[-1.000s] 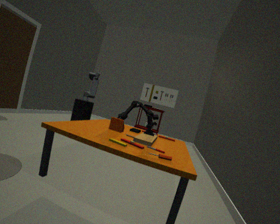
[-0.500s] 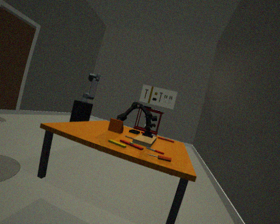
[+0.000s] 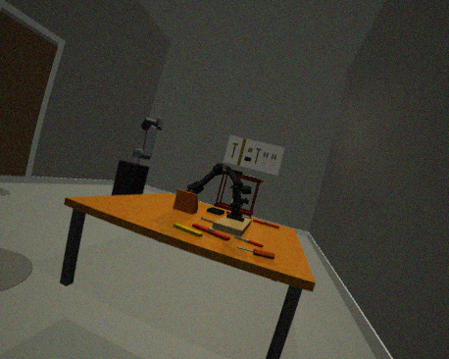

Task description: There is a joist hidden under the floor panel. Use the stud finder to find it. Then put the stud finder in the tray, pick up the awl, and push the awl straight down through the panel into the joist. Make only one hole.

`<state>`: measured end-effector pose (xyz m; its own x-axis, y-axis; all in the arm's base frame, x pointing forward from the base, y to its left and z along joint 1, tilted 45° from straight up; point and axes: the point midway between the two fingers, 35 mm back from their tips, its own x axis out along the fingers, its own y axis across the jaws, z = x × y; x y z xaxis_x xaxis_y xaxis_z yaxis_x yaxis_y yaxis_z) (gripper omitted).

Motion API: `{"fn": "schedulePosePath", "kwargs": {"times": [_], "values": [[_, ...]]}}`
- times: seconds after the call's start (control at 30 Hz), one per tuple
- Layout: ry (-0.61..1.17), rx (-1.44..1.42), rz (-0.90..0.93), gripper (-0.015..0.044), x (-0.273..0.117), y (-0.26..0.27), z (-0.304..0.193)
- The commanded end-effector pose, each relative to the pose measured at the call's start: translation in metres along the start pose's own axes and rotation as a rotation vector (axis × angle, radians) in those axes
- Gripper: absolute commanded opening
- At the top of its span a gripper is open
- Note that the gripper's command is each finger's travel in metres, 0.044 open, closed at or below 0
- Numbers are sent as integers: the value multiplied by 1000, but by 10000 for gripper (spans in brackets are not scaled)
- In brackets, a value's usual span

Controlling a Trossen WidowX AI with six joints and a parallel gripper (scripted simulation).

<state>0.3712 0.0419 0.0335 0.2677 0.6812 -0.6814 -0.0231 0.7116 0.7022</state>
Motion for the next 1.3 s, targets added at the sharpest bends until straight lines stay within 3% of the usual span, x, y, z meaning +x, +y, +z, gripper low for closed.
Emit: {"fn": "schedulePosePath", "kwargs": {"times": [0.0,1.27], "values": [[0,-1,-1,0,0,-12,0],[-2,-5,-8,0,-1,-139,0]]}}
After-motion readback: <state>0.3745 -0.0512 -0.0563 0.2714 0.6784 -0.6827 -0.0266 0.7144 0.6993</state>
